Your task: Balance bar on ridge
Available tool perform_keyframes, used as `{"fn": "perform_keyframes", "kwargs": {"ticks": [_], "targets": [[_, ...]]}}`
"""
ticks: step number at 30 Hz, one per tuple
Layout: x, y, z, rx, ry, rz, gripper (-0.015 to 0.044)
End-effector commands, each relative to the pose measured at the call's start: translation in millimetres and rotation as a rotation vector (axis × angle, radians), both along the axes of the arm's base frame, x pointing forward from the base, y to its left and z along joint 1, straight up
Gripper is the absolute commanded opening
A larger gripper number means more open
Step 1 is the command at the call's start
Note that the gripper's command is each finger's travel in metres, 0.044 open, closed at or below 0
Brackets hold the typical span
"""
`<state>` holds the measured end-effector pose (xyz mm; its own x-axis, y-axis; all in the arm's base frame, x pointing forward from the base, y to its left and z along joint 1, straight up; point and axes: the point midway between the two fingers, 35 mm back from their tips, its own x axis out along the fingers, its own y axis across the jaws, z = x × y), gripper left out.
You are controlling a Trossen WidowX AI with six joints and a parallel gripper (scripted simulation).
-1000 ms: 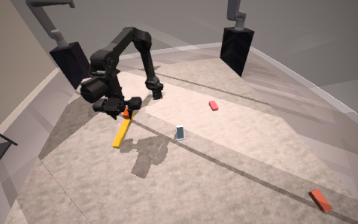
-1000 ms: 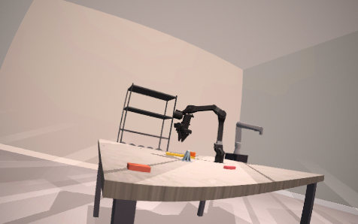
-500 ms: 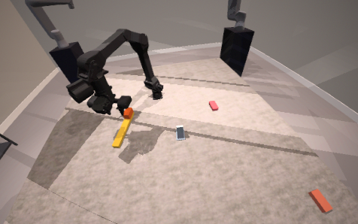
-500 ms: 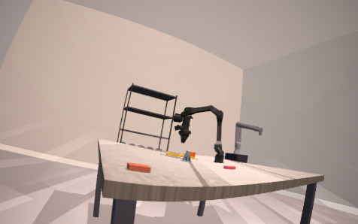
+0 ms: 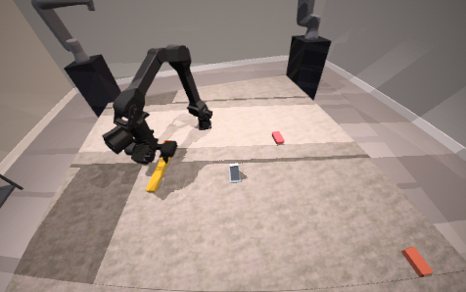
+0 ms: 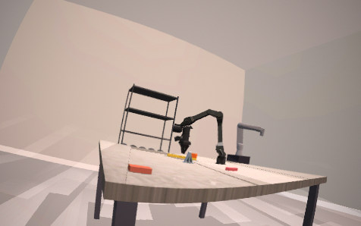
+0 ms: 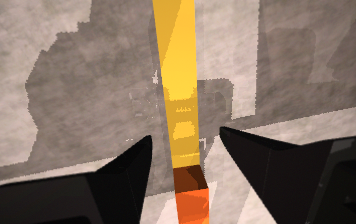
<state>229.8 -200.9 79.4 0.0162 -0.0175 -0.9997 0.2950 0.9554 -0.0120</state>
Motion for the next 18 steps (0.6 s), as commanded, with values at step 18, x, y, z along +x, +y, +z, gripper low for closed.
{"fn": "perform_keyframes", "kwargs": {"ticks": [18], "targets": [[0.9, -0.4, -28.8, -0.002, -0.005, 0.007, 0.0315]]}}
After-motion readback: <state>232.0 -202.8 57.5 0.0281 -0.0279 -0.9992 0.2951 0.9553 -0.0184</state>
